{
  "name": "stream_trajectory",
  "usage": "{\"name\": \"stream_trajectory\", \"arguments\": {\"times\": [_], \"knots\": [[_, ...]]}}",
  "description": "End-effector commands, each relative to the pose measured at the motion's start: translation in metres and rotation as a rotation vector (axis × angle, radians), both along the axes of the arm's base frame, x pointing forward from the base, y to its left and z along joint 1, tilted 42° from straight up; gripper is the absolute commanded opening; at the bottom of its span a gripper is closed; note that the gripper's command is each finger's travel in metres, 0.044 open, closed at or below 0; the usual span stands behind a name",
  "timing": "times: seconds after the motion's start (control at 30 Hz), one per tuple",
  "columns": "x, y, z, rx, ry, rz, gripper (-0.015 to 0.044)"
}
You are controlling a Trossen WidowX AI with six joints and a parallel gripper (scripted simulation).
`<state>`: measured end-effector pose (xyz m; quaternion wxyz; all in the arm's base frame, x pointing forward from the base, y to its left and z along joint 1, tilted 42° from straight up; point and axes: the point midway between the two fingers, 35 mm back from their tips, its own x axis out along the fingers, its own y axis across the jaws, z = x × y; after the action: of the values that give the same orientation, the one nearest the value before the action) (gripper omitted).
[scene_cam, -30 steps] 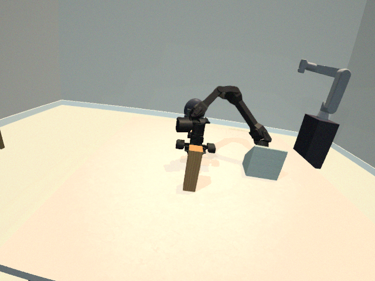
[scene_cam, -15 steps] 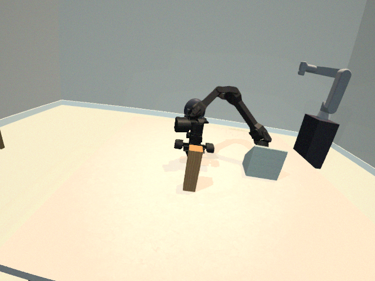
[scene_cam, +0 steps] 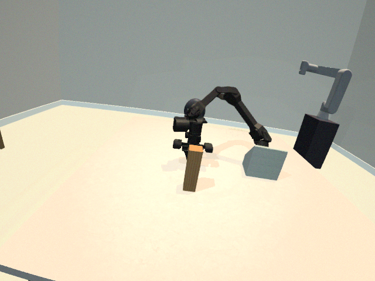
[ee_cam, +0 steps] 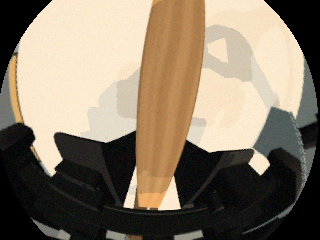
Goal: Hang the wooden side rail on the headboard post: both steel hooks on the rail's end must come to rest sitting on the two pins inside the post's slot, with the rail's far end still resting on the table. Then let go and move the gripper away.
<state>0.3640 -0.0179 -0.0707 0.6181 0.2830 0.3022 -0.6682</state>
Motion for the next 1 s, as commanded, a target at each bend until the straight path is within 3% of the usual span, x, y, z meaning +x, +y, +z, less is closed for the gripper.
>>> {"name": "stream_trajectory", "arguments": {"times": [0.0, 0.97], "knots": [[0.0069, -0.0012, 0.0007, -0.003, -0.007, 0.009, 0.0], [0.0024, 0.0015, 0.0017, -0.003, -0.007, 0.009, 0.0]]}}
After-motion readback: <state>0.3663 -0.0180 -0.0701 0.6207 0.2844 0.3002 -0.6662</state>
